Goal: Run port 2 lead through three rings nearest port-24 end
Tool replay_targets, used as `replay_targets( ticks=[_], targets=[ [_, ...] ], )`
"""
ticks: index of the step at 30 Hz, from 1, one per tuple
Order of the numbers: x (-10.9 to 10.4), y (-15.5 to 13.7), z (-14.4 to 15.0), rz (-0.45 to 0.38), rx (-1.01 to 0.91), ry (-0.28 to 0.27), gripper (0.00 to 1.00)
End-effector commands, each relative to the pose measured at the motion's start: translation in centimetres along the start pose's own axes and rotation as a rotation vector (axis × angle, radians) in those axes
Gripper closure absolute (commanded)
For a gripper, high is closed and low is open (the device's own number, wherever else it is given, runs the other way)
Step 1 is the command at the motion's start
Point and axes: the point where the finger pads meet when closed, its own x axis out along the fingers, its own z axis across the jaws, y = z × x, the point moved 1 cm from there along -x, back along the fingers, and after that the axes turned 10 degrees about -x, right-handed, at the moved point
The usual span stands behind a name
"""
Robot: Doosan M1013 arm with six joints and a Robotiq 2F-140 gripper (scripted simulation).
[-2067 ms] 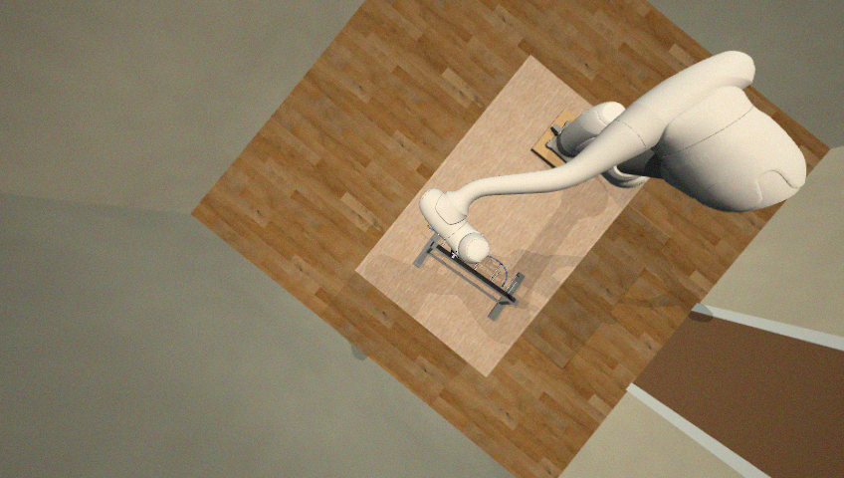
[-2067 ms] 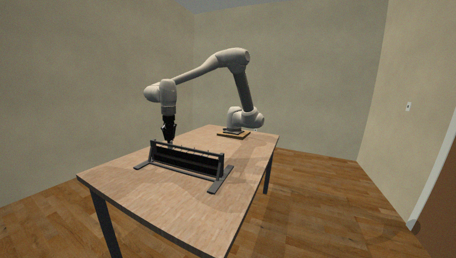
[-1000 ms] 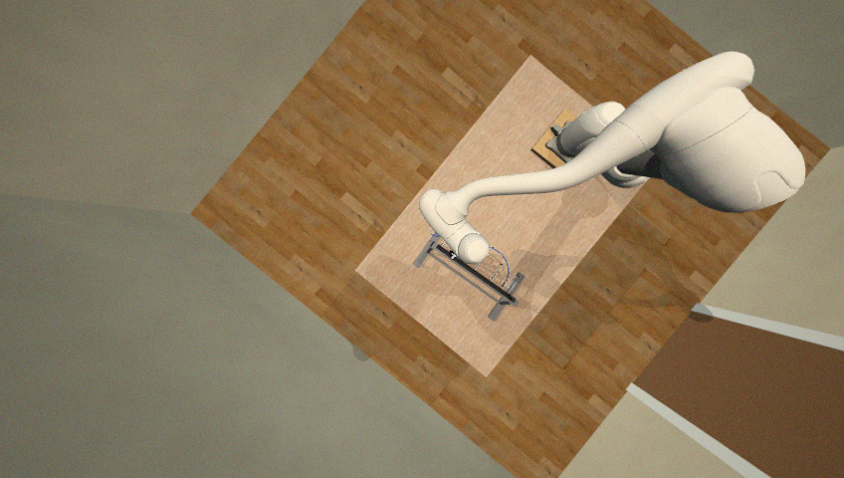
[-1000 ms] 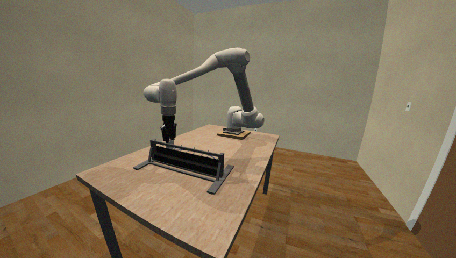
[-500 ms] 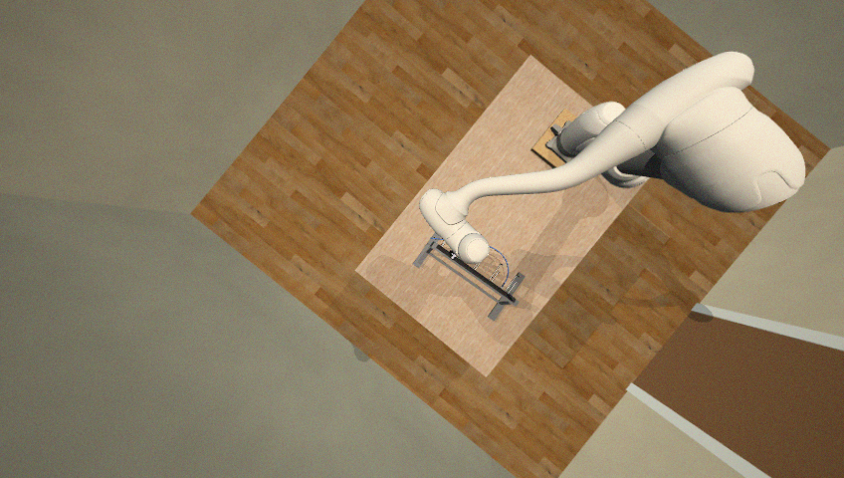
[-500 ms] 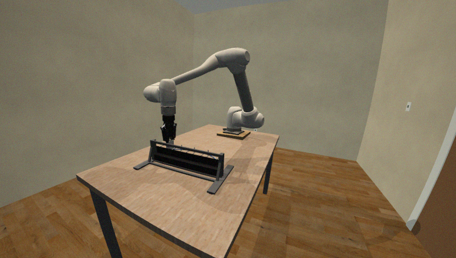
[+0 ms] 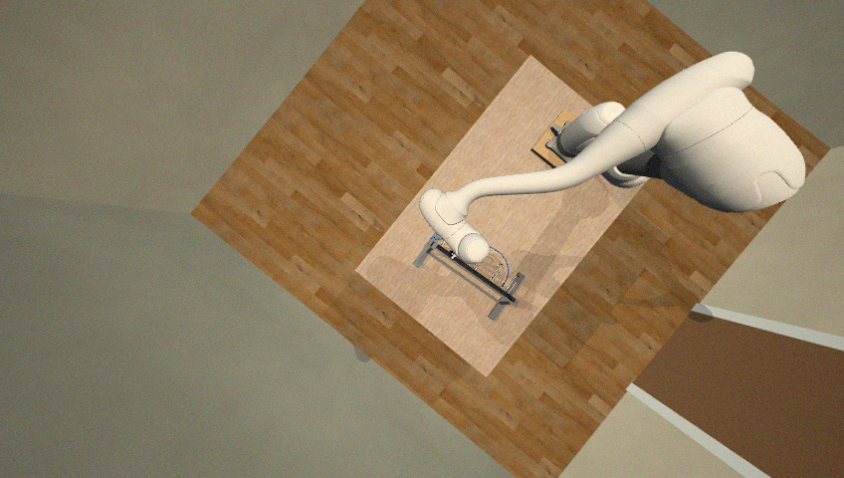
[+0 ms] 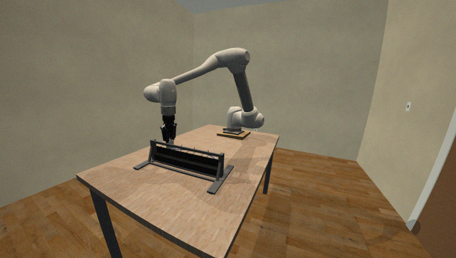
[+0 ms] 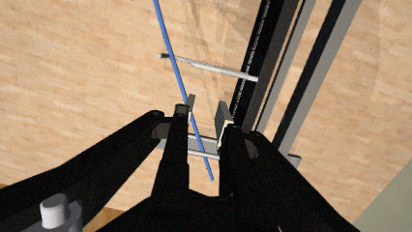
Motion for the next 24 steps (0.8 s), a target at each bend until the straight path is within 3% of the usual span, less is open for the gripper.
replay_targets(
  ticks=[1,9,24],
  targets=[
    [-0.1,0.0,0.0,0.000,0.000,0.000,0.80],
    [-0.8,0.0,0.0,0.000,0.000,0.000,0.80],
    [-4.5,0.0,0.0,0.000,0.000,0.000,0.80]
  ],
)
